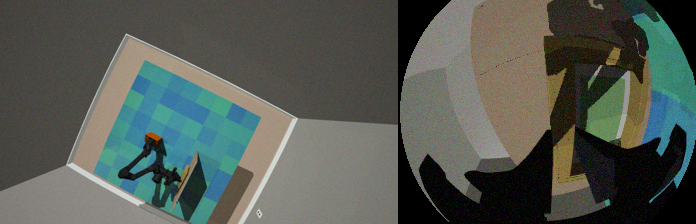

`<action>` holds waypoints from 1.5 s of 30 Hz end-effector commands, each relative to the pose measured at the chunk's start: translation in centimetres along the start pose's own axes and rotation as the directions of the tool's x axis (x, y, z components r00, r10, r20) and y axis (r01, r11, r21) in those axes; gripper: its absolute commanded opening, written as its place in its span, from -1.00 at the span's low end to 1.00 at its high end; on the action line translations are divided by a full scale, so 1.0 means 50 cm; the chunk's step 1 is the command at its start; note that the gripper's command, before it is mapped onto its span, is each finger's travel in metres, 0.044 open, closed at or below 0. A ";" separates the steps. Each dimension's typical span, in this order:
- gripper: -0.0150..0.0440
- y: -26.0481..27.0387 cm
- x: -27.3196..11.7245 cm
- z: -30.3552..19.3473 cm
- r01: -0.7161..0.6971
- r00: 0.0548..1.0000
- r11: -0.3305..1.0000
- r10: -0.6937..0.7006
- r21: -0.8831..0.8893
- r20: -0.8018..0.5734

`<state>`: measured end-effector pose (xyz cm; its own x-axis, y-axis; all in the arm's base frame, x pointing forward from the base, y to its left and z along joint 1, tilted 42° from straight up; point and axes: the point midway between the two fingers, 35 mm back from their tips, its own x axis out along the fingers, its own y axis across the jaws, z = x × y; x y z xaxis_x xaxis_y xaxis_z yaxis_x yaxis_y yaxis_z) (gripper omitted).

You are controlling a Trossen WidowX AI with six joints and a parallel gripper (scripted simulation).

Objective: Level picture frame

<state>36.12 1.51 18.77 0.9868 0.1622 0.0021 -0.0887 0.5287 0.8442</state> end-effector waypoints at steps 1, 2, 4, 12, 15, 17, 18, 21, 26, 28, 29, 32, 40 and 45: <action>-0.49 0.006 0.001 -0.004 -0.016 1.000 1.000 0.016 -0.007 -0.007; -0.49 0.007 0.001 -0.004 -0.016 1.000 1.000 0.016 -0.007 -0.007; -0.49 0.007 0.001 -0.004 -0.016 1.000 1.000 0.016 -0.007 -0.007; -0.49 0.007 0.001 -0.006 -0.016 1.000 1.000 0.016 -0.007 -0.007; -0.49 0.007 0.001 -0.006 -0.016 1.000 1.000 0.016 -0.007 -0.007; -0.49 0.006 0.001 -0.006 -0.016 1.000 1.000 0.016 -0.007 -0.007; -0.49 0.006 0.001 -0.007 -0.016 1.000 1.000 0.016 -0.007 -0.007; -0.49 0.007 0.001 -0.007 -0.016 1.000 1.000 0.016 -0.006 -0.007; -0.49 0.007 0.001 -0.009 -0.016 1.000 1.000 0.016 -0.006 -0.007; -0.49 0.007 0.001 -0.011 -0.016 1.000 1.000 0.016 -0.006 -0.007; -0.49 0.007 0.001 -0.012 -0.016 1.000 1.000 0.016 -0.006 -0.007; -0.49 0.008 0.001 -0.016 -0.016 1.000 1.000 0.016 -0.006 -0.007; -0.49 0.006 0.001 -0.017 -0.016 1.000 1.000 0.016 -0.006 -0.007; -0.49 0.007 0.001 -0.017 -0.016 1.000 1.000 0.016 -0.006 -0.007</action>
